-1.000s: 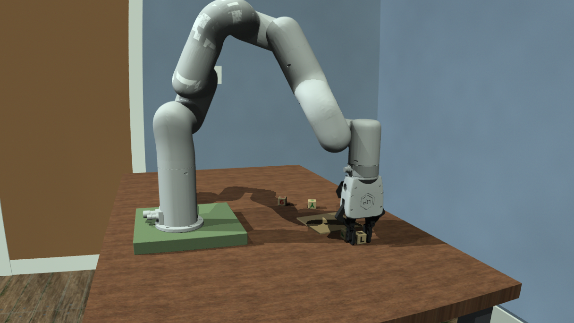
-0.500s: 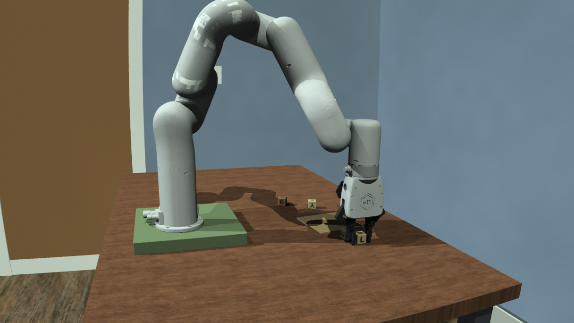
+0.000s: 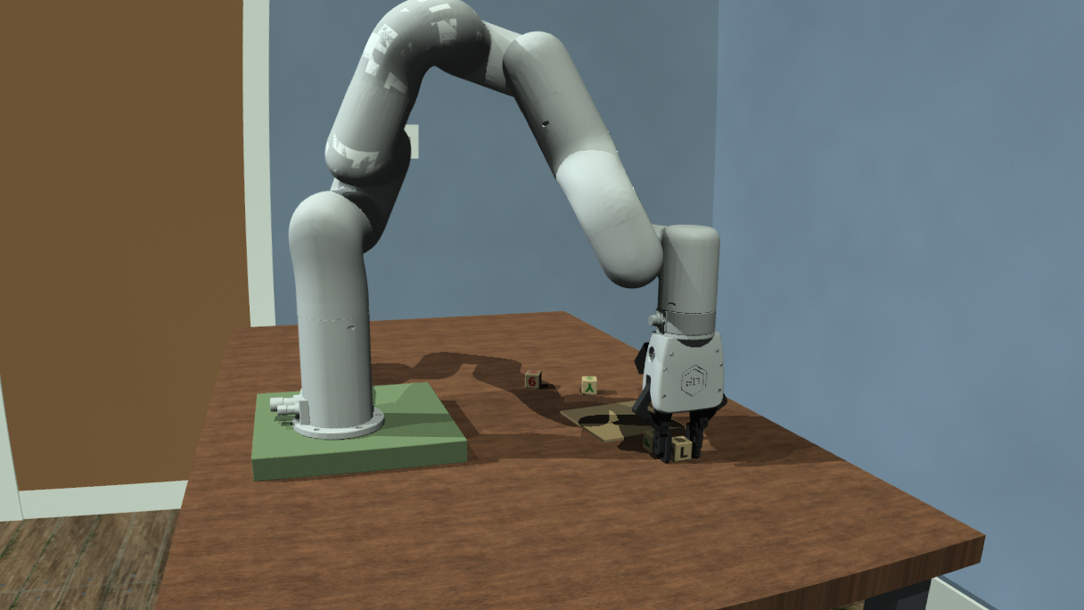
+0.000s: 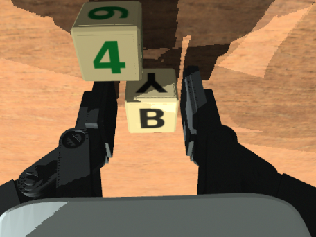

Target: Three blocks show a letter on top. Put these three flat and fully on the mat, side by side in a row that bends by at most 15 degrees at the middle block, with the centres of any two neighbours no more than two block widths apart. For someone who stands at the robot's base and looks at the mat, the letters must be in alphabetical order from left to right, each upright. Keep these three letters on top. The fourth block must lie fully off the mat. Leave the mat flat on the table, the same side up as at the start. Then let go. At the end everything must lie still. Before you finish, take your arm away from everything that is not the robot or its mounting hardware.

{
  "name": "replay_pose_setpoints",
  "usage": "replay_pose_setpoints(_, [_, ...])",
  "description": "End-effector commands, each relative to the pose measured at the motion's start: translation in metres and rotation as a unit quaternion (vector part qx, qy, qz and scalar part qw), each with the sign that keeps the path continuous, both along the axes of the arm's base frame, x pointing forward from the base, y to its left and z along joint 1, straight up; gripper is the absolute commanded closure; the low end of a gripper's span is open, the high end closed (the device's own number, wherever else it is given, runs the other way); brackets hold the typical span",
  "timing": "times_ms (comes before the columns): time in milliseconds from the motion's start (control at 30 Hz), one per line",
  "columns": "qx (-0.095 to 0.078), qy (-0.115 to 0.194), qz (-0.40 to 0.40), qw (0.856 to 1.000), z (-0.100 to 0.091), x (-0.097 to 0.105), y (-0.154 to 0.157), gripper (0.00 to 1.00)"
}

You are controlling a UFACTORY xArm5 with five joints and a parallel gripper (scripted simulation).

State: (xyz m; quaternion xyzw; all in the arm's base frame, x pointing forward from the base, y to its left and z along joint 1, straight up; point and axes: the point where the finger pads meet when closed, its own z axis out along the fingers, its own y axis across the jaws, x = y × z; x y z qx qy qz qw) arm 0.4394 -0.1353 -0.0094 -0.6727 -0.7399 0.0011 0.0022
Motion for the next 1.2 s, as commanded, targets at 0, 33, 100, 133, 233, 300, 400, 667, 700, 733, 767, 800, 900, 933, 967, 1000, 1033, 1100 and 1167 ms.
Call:
replay_pose_setpoints(0, [-0.001,-0.002,0.000,1.000,0.0012,0.0013,-0.0004,0.58])
replay_pose_setpoints(33, [-0.001,-0.002,0.000,1.000,0.0012,0.0013,-0.0004,0.58])
replay_pose_setpoints(100, [-0.001,-0.002,0.000,1.000,0.0012,0.0013,-0.0004,0.58])
replay_pose_setpoints(133, [-0.001,-0.002,0.000,1.000,0.0012,0.0013,-0.0004,0.58])
replay_pose_setpoints(233, [-0.001,-0.002,0.000,1.000,0.0012,0.0013,-0.0004,0.79])
replay_pose_setpoints(300, [-0.001,-0.002,0.000,1.000,0.0012,0.0013,-0.0004,0.79])
replay_pose_setpoints(400, [-0.001,-0.002,0.000,1.000,0.0012,0.0013,-0.0004,0.79])
replay_pose_setpoints(667, [-0.001,-0.002,0.000,1.000,0.0012,0.0013,-0.0004,0.79])
replay_pose_setpoints(700, [-0.001,-0.002,0.000,1.000,0.0012,0.0013,-0.0004,0.79])
replay_pose_setpoints(733, [-0.001,-0.002,0.000,1.000,0.0012,0.0013,-0.0004,0.79])
replay_pose_setpoints(767, [-0.001,-0.002,0.000,1.000,0.0012,0.0013,-0.0004,0.79])
replay_pose_setpoints(800, [-0.001,-0.002,0.000,1.000,0.0012,0.0013,-0.0004,0.79])
replay_pose_setpoints(900, [-0.001,-0.002,0.000,1.000,0.0012,0.0013,-0.0004,0.79])
replay_pose_setpoints(933, [-0.001,-0.002,0.000,1.000,0.0012,0.0013,-0.0004,0.79])
replay_pose_setpoints(967, [-0.001,-0.002,0.000,1.000,0.0012,0.0013,-0.0004,0.79])
replay_pose_setpoints(1000, [-0.001,-0.002,0.000,1.000,0.0012,0.0013,-0.0004,0.79])
replay_pose_setpoints(1033, [-0.001,-0.002,0.000,1.000,0.0012,0.0013,-0.0004,0.79])
replay_pose_setpoints(1100, [-0.001,-0.002,0.000,1.000,0.0012,0.0013,-0.0004,0.79])
replay_pose_setpoints(1167, [-0.001,-0.002,0.000,1.000,0.0012,0.0013,-0.0004,0.79])
